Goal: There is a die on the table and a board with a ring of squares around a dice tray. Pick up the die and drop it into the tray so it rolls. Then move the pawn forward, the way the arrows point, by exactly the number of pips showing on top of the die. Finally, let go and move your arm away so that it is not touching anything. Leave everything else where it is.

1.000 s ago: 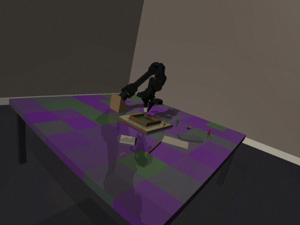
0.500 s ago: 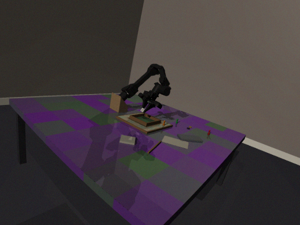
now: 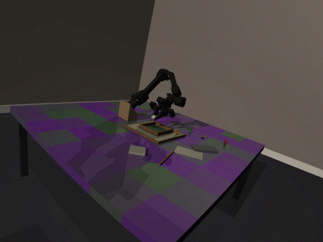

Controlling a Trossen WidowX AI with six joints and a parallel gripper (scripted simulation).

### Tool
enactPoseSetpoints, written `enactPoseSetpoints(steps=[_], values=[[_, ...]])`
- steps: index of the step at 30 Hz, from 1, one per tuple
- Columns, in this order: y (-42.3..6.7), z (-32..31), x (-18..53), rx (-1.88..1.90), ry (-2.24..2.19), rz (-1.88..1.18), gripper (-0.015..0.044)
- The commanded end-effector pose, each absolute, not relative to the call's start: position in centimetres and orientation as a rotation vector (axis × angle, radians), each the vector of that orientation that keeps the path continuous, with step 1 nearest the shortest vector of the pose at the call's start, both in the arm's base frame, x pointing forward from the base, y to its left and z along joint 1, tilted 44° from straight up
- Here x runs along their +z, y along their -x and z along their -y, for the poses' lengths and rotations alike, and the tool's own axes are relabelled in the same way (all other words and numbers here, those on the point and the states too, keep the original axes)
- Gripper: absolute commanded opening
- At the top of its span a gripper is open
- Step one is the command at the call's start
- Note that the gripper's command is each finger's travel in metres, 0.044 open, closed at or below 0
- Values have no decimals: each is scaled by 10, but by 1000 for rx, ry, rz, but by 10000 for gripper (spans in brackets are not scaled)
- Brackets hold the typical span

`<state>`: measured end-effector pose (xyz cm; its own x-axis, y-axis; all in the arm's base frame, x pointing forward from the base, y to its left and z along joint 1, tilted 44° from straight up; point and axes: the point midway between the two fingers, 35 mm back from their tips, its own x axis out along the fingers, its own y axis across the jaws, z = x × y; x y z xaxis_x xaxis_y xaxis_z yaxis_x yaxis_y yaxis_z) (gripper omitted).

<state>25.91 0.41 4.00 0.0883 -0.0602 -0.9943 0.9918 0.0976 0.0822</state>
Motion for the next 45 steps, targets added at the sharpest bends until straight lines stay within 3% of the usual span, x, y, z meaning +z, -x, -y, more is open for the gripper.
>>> enactPoseSetpoints(steps=[1, 28, 45], values=[[-266, 1, 67, -1112, -1132, -1110, 0], [-267, 2, 87, -1112, -1137, -1113, 0], [-267, 30, 116, -1113, -1130, -1109, 440]])
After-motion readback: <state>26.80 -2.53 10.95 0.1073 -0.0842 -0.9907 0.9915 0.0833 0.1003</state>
